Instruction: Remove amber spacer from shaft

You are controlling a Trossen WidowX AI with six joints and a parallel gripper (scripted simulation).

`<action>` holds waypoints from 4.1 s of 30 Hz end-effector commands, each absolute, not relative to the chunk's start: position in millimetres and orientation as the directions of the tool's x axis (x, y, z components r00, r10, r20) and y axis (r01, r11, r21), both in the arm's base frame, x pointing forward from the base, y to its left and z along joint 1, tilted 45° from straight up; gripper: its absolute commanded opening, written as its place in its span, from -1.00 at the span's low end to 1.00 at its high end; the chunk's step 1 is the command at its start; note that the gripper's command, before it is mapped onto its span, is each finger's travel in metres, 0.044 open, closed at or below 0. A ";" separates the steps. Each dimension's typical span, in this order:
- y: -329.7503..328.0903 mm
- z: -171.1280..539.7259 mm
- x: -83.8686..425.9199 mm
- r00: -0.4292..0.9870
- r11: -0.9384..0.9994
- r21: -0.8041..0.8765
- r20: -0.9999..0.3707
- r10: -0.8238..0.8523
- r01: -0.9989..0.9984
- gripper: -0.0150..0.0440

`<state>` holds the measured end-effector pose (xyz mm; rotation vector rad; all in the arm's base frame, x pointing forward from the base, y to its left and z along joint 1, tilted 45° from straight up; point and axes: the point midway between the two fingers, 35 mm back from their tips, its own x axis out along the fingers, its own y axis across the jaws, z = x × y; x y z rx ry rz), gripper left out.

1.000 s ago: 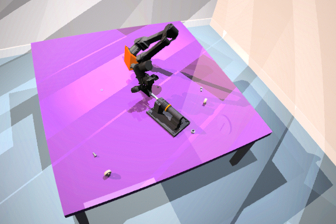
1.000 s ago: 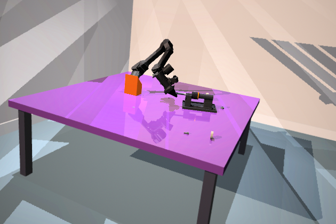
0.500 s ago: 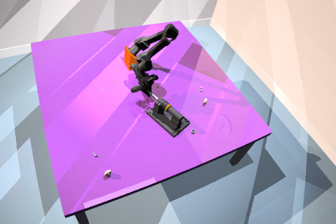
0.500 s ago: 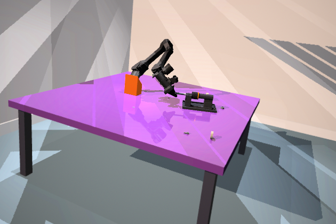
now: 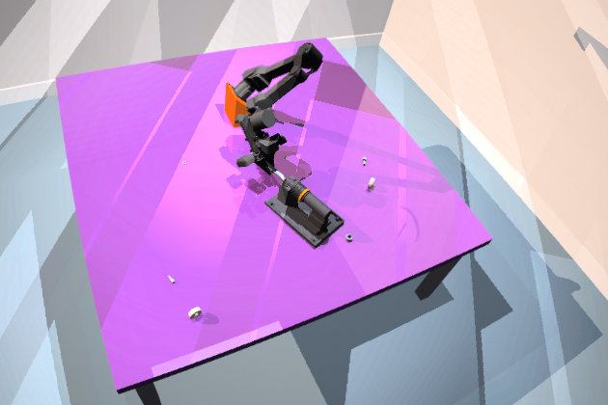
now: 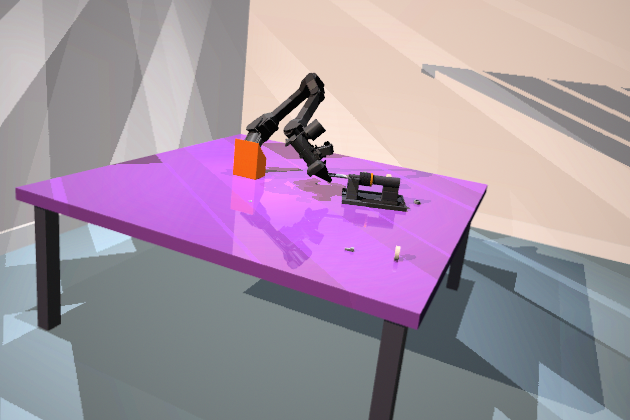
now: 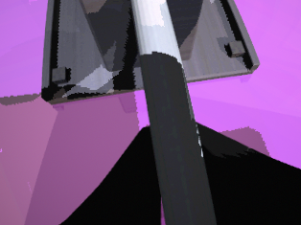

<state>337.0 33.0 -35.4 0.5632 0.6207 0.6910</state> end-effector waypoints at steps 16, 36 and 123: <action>32.6 -35.5 334.8 0.608 0.638 0.652 -0.326 0.724 -0.410 -0.49; 32.0 -36.0 333.2 0.608 0.638 0.652 -0.326 0.724 -0.410 -0.49; 29.6 -37.9 326.5 0.608 0.638 0.652 -0.327 0.724 -0.410 -0.49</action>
